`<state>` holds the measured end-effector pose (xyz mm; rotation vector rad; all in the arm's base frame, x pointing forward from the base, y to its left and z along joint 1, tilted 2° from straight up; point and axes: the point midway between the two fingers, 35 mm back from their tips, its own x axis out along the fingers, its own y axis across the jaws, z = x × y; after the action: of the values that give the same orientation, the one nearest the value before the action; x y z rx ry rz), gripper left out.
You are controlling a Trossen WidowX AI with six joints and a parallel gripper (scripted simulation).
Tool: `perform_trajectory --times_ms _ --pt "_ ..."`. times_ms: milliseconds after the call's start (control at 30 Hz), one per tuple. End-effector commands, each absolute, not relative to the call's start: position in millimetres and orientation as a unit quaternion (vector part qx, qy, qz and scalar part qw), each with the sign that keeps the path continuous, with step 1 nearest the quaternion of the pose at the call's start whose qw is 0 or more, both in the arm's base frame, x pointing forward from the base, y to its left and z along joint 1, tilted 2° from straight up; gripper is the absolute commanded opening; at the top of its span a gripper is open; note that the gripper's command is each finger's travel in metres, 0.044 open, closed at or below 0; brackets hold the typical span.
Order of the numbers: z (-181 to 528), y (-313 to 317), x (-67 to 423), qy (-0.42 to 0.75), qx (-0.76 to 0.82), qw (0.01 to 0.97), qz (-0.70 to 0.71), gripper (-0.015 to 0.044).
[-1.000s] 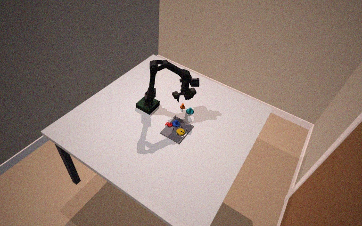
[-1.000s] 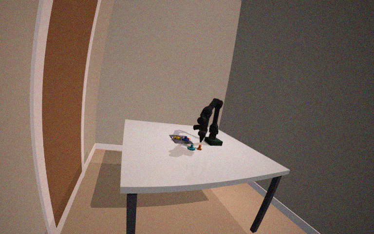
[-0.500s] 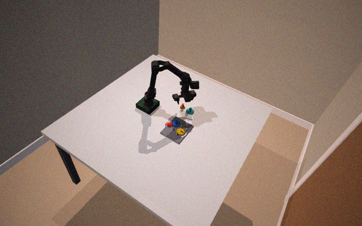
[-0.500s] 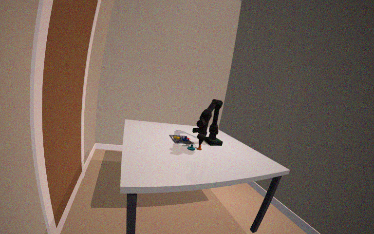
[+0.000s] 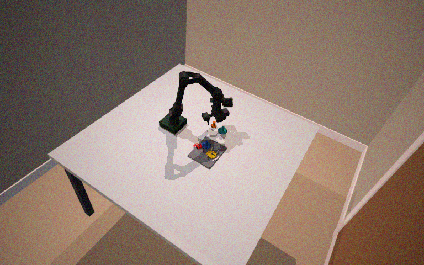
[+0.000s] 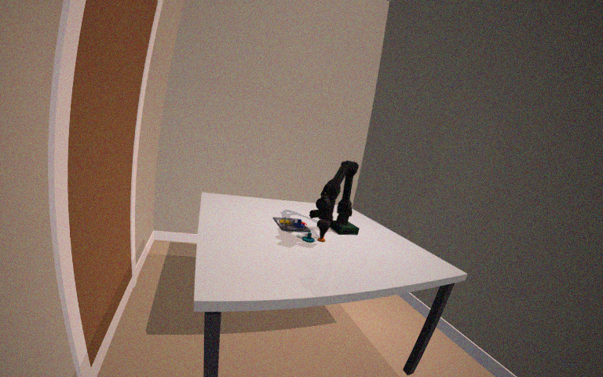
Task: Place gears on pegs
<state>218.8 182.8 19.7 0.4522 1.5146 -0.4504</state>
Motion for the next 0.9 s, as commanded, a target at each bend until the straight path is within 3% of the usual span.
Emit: perform_trajectory --times_ms 0,100,567,867 --pt "16.6 181.3 216.9 0.676 0.2 0.679 -0.203 0.044" --pt "16.6 181.3 216.9 0.676 0.2 0.679 -0.203 0.044" --pt "16.6 181.3 216.9 0.676 0.2 0.679 -0.203 0.0072" --pt "16.6 181.3 216.9 0.676 0.2 0.679 -0.203 0.0"
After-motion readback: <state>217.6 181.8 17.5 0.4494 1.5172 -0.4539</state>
